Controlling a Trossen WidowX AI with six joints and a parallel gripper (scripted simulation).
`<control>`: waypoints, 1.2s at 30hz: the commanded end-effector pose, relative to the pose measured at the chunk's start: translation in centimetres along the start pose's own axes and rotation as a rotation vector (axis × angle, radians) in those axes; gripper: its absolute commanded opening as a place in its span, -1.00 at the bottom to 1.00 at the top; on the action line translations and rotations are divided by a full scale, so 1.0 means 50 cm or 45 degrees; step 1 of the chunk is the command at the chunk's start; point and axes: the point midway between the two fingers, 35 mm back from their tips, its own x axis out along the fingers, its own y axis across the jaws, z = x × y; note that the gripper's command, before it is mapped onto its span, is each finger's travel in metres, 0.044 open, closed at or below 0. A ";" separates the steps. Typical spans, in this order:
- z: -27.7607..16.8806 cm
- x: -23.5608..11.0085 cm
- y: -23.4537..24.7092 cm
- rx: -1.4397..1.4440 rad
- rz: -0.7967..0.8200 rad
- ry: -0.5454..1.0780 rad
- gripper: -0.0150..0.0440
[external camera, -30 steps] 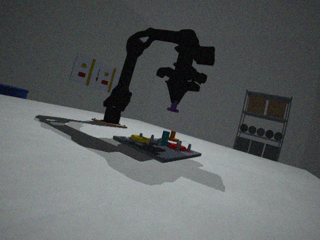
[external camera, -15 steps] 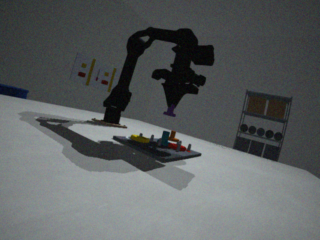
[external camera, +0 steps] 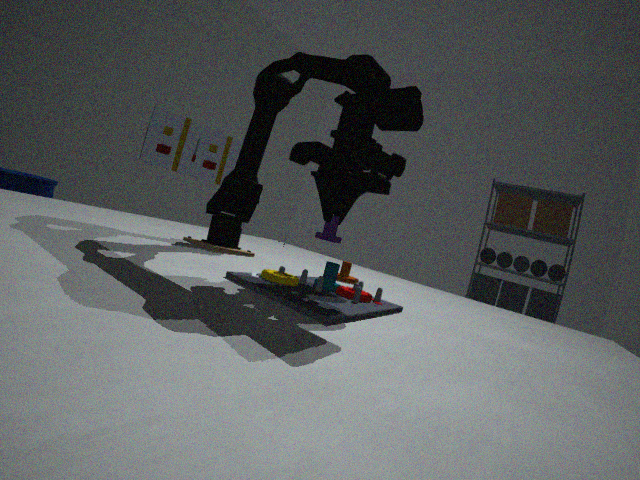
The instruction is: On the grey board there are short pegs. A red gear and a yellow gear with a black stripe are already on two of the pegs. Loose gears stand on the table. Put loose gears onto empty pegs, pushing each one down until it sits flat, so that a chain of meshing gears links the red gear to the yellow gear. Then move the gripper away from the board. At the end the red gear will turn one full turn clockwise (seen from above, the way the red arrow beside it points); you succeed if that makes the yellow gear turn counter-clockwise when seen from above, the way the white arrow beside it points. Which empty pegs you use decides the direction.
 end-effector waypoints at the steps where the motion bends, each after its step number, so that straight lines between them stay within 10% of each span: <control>1: 0.003 0.012 -0.020 -0.005 -0.006 0.004 -0.49; 36: 0.011 0.035 -0.071 -0.591 -0.006 0.006 -0.49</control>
